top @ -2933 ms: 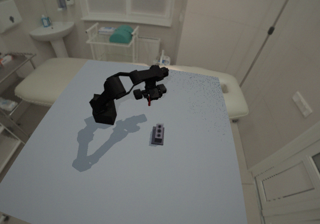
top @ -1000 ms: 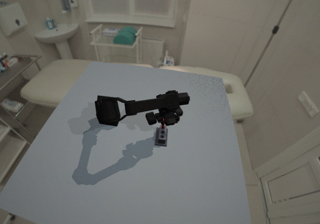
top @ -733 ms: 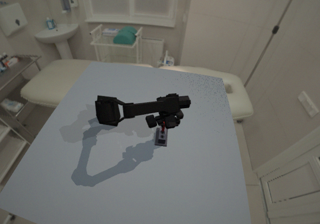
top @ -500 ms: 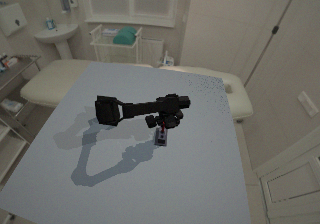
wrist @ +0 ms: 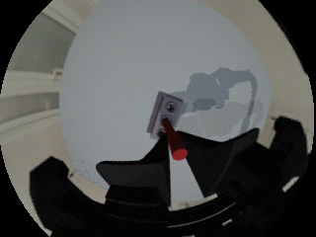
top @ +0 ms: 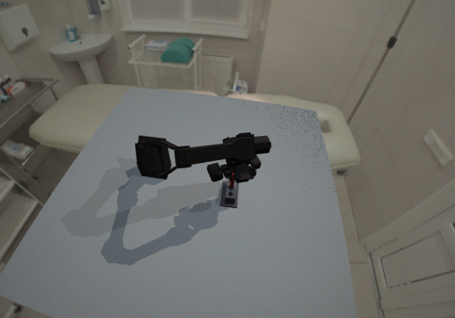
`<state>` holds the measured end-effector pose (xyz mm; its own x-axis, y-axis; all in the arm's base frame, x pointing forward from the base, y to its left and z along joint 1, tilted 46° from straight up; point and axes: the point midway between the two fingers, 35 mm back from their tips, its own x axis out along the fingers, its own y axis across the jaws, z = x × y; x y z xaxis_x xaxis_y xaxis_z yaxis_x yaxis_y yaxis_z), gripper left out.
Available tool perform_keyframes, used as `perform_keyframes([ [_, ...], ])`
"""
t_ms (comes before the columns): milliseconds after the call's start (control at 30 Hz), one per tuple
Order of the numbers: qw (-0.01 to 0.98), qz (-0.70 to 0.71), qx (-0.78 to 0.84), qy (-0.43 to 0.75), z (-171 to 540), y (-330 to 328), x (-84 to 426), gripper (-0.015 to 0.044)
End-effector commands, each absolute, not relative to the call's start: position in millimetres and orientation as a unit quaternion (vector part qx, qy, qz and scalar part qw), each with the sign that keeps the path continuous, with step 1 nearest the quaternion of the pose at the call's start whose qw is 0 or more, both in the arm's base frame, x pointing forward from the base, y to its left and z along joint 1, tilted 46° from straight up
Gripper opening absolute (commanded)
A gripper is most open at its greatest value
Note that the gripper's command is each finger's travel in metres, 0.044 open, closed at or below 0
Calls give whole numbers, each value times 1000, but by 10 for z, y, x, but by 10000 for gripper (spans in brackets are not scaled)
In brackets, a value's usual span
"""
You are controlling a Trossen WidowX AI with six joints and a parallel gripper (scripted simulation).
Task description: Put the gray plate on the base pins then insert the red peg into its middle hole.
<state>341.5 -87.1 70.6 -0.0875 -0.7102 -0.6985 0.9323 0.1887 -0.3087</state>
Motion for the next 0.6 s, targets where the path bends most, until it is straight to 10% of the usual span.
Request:
perform_keyframes([
  [0, 661, -622, 137, 397, 711, -874, 3413, 0],
  [567, 661, -622, 138, 397, 634, -955, 3412, 0],
])
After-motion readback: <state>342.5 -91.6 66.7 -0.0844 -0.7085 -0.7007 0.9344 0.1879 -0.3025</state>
